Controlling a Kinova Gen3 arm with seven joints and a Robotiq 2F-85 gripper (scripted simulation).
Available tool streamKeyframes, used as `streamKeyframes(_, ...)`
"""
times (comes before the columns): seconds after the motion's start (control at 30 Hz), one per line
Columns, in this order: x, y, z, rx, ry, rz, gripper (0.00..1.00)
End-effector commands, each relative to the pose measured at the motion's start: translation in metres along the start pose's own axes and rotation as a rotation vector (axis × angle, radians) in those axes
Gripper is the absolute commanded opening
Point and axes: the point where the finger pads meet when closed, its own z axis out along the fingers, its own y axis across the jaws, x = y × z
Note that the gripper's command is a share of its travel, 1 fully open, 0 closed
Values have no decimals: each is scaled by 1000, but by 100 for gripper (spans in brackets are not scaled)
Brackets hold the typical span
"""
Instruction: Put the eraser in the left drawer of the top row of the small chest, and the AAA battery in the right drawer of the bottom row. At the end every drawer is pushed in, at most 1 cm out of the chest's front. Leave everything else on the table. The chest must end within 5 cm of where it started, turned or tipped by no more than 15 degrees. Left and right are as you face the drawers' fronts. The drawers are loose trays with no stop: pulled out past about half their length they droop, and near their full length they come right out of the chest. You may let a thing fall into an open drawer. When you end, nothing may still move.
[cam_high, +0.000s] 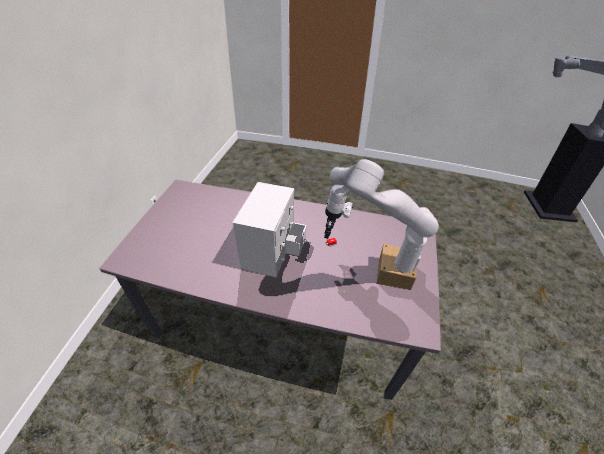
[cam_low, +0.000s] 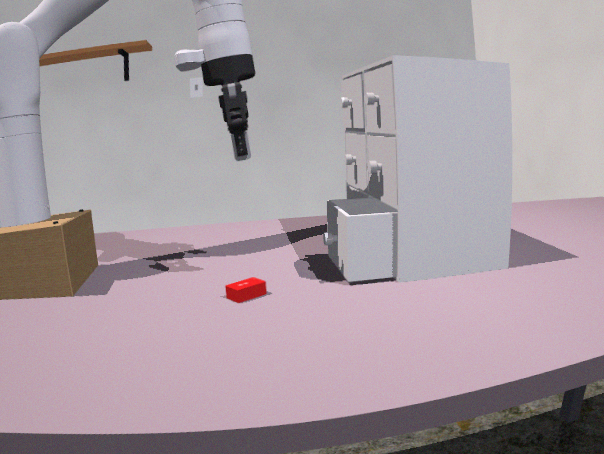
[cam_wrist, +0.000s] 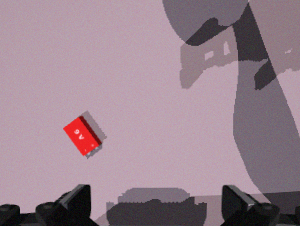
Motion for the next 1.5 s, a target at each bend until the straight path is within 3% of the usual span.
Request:
streamKeyframes(0.0,-3,0,0,3,1,-5,100)
streamKeyframes(0.5,-4,0,-6,4,83,-5,100)
streamKeyframes(1.47,-4,-1,-8,4,119,-5,100)
